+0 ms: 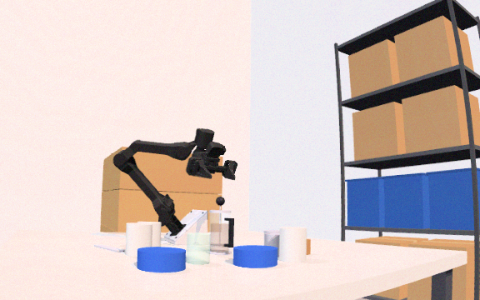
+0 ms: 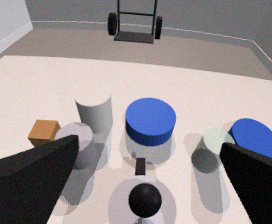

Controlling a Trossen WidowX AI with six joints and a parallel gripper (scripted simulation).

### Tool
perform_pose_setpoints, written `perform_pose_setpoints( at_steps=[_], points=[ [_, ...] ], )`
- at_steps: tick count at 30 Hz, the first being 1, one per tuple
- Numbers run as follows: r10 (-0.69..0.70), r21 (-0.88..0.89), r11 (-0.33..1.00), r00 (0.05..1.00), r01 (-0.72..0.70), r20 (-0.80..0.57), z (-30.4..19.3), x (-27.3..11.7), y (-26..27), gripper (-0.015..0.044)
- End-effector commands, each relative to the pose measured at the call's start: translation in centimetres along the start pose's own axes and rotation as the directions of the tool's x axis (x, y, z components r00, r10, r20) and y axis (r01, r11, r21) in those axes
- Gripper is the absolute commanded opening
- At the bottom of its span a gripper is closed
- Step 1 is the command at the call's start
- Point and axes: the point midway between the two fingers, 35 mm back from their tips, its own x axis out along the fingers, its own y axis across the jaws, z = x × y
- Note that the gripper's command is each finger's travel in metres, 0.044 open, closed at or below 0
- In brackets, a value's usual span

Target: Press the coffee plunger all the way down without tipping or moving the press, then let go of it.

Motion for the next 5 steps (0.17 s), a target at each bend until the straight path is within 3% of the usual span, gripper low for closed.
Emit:
perform_pose_setpoints(
  at_steps=[1,5],
  points=[
    [-0.006,-0.004,1.0,1.0,0.006,-0.006,0.32,-0.71,-0.22,0.044],
    [-0.006,-0.004,1.0,1.0,0.006,-0.006,0.32,-0.71,-0.22,0.044]
  ],
)
